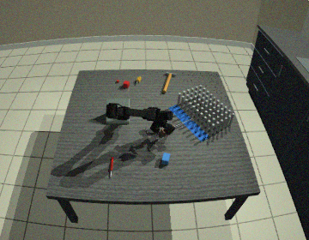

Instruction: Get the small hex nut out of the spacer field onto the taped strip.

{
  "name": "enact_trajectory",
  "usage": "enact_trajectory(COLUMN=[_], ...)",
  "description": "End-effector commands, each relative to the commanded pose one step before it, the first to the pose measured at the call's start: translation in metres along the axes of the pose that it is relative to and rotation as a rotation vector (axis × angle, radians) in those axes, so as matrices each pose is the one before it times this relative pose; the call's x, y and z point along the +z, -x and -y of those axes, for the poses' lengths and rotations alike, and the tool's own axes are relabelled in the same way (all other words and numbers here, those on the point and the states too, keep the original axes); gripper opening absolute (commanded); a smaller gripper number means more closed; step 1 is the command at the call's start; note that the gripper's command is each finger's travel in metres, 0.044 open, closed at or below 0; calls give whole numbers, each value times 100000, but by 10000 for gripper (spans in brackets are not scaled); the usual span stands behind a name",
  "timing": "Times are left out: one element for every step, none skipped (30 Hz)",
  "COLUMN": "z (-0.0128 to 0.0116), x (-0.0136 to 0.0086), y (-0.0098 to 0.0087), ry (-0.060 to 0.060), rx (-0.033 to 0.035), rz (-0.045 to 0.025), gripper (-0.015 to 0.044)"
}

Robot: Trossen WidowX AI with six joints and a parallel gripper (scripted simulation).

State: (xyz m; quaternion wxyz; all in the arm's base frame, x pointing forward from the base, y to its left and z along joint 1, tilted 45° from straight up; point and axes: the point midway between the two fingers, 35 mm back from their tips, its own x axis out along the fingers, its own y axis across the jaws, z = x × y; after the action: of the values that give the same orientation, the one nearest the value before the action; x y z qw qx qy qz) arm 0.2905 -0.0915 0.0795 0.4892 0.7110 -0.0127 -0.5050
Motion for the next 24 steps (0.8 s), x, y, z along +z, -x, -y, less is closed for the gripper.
enact_trajectory(z=[63, 2, 2, -2, -4, -6, -8, -10, -13, -14, -16, -19, -22, -27, -27, -28, -29, -29, -29, -29, -27, -26, -26, -25], x=[126, 45, 45, -8, -15, -22, -29, -37, -43, -46, -47, -47, -47, -49, -47, -46, -47, -47, -47, -47, -44, -44, -47, -48], y=[143, 25, 25, 9, 17, 25, 34, 42, 50, 54, 55, 56, 56, 59, 57, 57, 57, 58, 59, 59, 55, 55, 60, 62], ry=[462, 2, 2, -1, -1, -2, -3, -4, -6, -8, -12, -18, -26, -36, -39, -42, -42, -42, -42, -42, -38, -38, -35, -32], rx=[-279, 0, 0, -1, -3, -4, -5, -6, -6, -5, -2, 2, 8, 14, 17, 19, 20, 20, 20, 20, 18, 18, 16, 14], rz=[-609, 2, 2, 0, -1, -1, -1, -2, -2, -2, -1, 0, 1, 2, 2, 2, 2, 2, 2, 2, 1, 1, 0, 0], gripper=[0, 0, 0, 0, 0, 0, 0, 0, 0, 0, 0, 0, 0, 0, 0, 0, 0, 0, 0, 0, 0, 0, 0, 0])
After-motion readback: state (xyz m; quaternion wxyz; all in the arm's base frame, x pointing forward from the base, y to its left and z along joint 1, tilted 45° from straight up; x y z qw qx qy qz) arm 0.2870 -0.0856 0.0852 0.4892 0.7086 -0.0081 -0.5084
